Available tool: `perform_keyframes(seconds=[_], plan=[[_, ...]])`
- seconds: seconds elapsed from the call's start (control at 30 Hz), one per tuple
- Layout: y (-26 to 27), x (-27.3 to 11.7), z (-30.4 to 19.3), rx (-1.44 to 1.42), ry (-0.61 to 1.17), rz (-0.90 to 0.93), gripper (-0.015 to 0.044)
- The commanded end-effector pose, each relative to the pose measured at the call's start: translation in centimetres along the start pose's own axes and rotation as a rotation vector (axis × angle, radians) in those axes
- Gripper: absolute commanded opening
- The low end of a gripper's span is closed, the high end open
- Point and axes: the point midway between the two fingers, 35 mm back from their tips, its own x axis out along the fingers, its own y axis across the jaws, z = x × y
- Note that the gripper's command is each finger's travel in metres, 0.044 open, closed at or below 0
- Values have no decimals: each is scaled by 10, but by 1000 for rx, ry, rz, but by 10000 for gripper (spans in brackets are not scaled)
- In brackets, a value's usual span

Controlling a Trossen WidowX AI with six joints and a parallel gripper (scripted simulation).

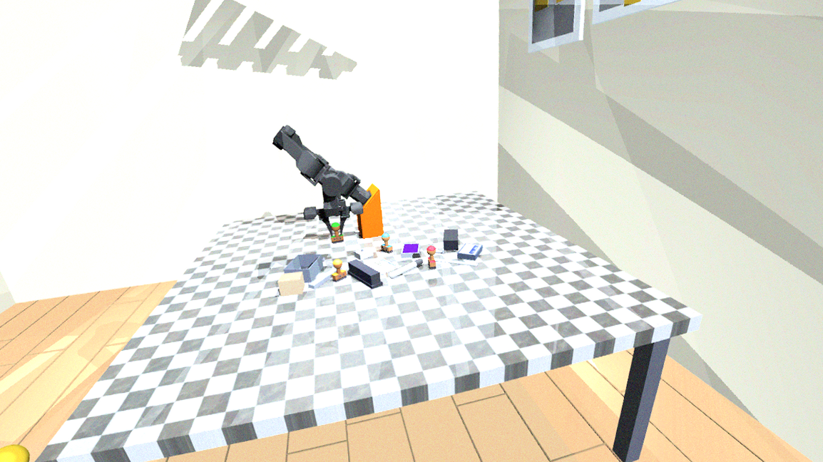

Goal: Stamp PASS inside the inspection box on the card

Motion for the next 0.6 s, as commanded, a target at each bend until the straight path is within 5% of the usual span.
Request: perform_keyframes(seconds=[0.0, 0.57], plan=[[-1, -4, 1, 5, -6, -5, 0], [30, -11, 21, 3, -12, 17, 0]])
